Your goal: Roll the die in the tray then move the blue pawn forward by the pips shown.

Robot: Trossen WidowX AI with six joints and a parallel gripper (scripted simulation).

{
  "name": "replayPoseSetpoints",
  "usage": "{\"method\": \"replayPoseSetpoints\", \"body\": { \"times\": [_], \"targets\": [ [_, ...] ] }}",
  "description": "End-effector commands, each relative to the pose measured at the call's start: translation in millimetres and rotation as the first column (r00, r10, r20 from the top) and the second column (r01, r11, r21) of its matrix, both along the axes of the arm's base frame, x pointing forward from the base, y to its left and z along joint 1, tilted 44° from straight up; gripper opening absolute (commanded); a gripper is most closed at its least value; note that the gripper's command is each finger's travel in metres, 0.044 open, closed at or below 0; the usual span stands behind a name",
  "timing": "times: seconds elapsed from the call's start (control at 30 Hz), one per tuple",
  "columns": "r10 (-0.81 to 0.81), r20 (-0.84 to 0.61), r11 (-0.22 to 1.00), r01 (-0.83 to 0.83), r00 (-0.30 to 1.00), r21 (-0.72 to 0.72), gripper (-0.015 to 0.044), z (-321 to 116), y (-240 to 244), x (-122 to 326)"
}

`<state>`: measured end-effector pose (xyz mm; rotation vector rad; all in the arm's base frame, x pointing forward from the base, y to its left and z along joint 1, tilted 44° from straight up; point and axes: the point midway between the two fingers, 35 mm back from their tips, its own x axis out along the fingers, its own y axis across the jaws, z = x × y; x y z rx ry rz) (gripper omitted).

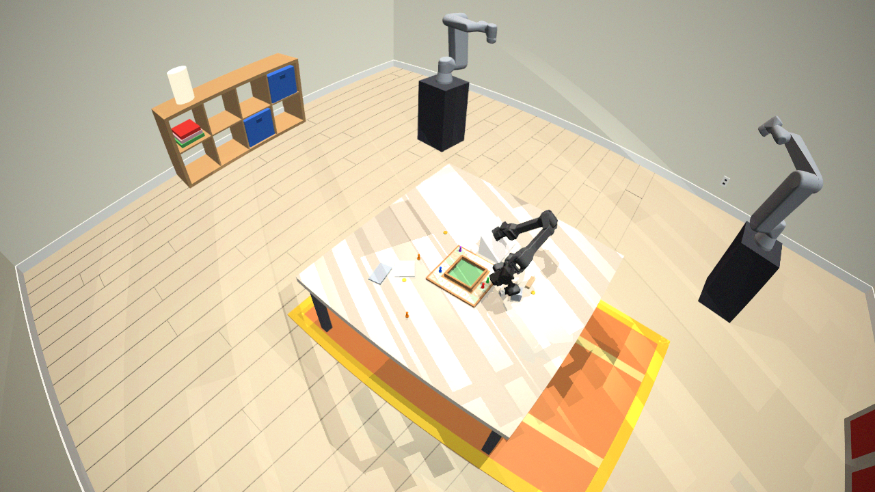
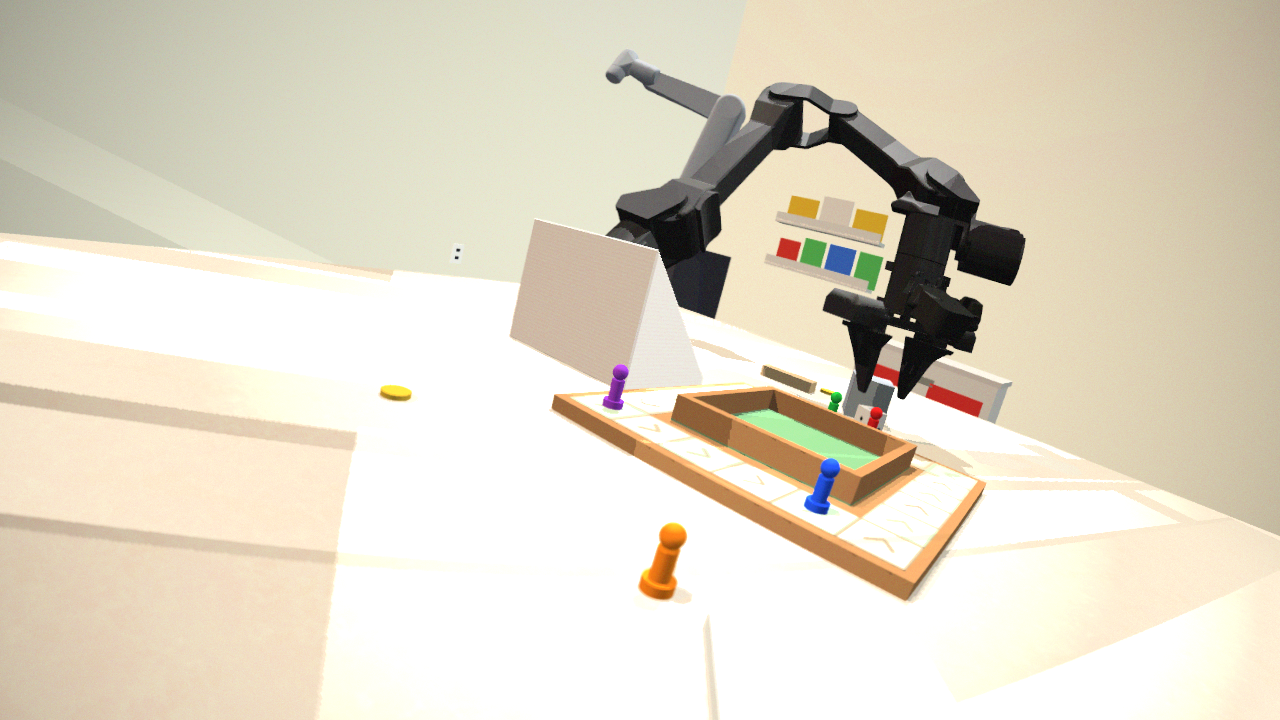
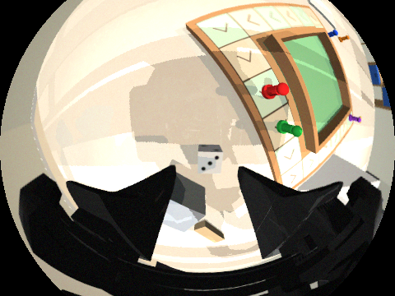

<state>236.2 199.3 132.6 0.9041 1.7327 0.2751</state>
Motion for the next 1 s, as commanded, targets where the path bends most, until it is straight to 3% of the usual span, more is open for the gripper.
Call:
{"method": "replayPoseSetpoints", "body": {
  "times": [0.0, 0.6, 0.77, 0.97],
  "targets": [
    [0.000, -0.010, 1.000, 0.000, 1.000, -0.007, 0.0275, -7.4, 3.6, -2.6],
    [0.000, -0.011, 1.000, 0.000, 1.000, -0.005, 0.0275, -25.9, 21.9, -6.5],
    [0.000, -0.011, 1.000, 0.000, 1.000, -0.005, 0.0144, -25.9, 21.9, -6.5],
    [0.000, -0.011, 1.000, 0.000, 1.000, -0.005, 0.0104, -25.9, 21.9, -6.5]
  ]
}}
